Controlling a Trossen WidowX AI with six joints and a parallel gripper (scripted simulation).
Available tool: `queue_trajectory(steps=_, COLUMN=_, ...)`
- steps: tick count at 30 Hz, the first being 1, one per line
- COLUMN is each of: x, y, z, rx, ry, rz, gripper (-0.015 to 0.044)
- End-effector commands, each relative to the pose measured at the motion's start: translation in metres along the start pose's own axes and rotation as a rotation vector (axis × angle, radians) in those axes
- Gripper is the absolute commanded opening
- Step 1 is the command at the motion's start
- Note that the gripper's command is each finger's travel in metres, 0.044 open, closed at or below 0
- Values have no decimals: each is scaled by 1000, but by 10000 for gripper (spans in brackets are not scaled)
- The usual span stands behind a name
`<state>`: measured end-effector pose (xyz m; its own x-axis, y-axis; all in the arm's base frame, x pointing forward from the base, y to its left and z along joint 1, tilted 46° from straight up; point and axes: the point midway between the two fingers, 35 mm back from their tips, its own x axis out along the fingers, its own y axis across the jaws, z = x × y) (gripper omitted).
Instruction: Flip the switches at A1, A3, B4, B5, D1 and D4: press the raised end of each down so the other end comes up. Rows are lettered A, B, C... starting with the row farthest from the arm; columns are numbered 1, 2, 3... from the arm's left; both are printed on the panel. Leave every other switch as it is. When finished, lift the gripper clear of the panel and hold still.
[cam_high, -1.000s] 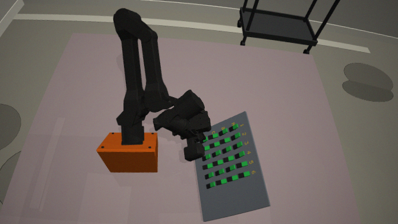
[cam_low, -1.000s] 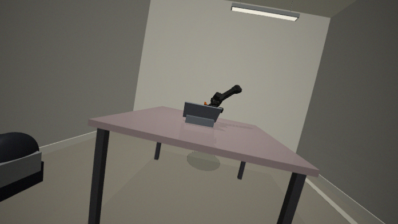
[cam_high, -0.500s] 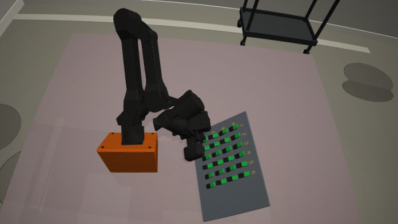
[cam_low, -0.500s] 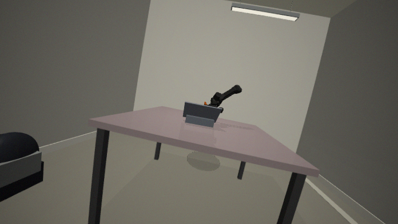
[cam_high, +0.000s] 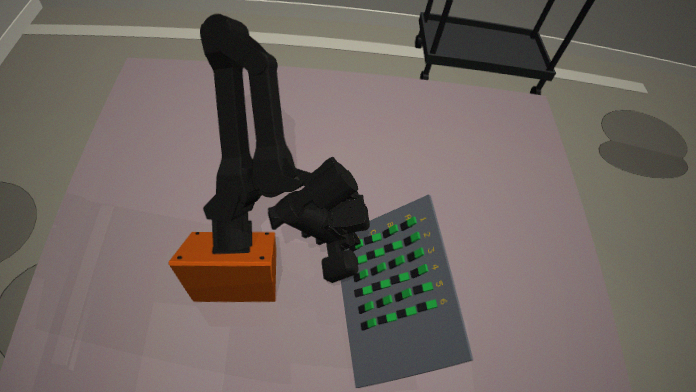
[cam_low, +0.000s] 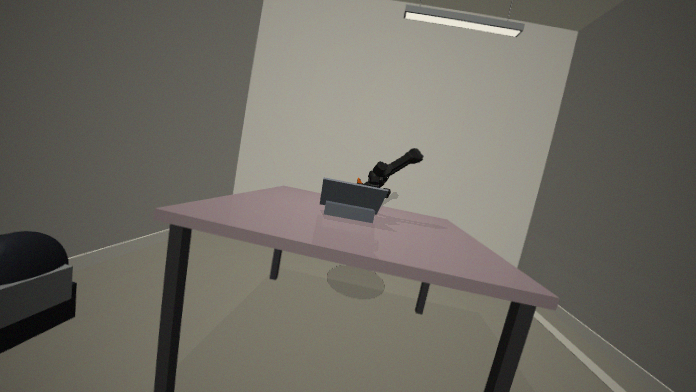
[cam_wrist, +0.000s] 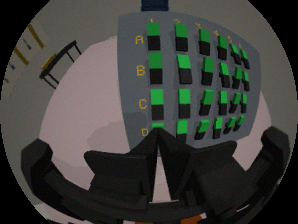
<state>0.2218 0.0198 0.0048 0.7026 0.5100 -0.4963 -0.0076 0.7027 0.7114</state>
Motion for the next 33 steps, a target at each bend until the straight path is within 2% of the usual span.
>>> queue_trajectory(steps=1, x=1, y=-1, z=0, rx=7, ry=0, rz=-5, gripper=0)
queue_trajectory(steps=29, x=4, y=-1, z=0, rx=7, ry=0, rz=-4, gripper=0)
queue_trajectory(steps=33, x=-9, y=-8, z=0, rx=-5, ry=13, rz=-20, gripper=0)
